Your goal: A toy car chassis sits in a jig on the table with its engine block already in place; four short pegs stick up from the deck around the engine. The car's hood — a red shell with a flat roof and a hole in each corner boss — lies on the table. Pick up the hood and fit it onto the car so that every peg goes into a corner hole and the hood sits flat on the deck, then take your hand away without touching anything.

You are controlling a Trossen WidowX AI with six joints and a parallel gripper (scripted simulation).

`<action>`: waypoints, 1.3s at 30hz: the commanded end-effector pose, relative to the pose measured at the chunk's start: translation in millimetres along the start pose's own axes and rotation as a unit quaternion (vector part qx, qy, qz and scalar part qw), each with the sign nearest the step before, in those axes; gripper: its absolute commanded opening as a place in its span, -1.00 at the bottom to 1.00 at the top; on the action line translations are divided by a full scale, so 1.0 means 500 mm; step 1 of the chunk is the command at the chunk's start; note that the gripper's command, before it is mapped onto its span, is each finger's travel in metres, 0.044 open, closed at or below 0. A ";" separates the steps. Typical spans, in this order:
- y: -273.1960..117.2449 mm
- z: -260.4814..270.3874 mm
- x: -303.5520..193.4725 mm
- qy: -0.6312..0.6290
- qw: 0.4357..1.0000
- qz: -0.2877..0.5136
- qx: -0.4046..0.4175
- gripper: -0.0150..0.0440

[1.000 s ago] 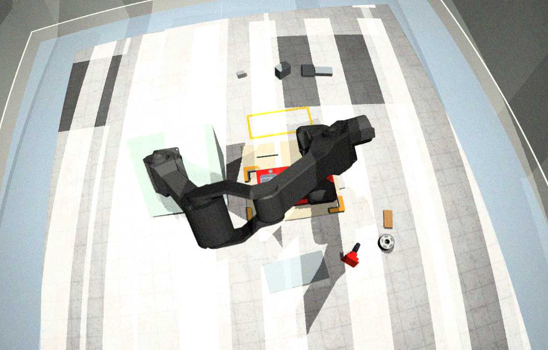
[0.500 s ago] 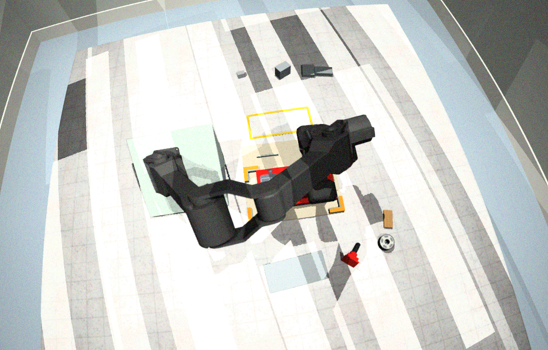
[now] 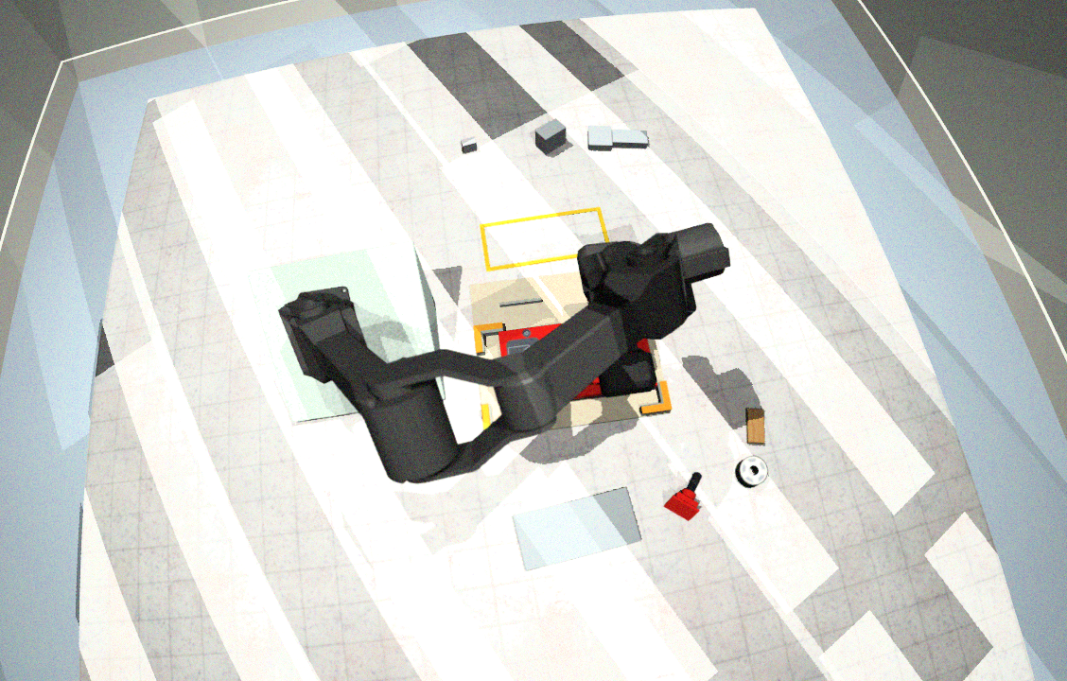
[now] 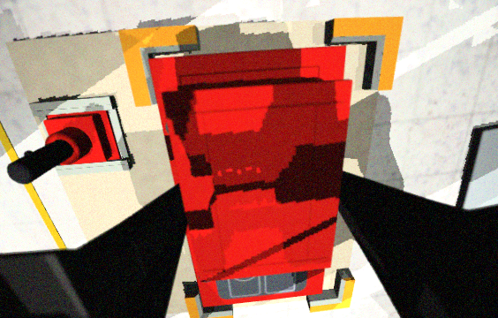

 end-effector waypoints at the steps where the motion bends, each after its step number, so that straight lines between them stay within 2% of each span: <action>1: 0.000 -0.001 0.000 -0.002 1.000 -0.001 -0.002 -0.49; 39: 0.031 -0.001 0.002 -0.002 1.000 -0.001 -0.002 -0.49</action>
Point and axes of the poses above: the point midway between the two fingers, 35 mm back from their tips, its own y axis out along the fingers, its own z axis across the jaws, x = y × z, the point moved 7 cm from there along -y, back along the fingers, and after that the axes turned 8 degrees about -y, right-handed, at the moved point
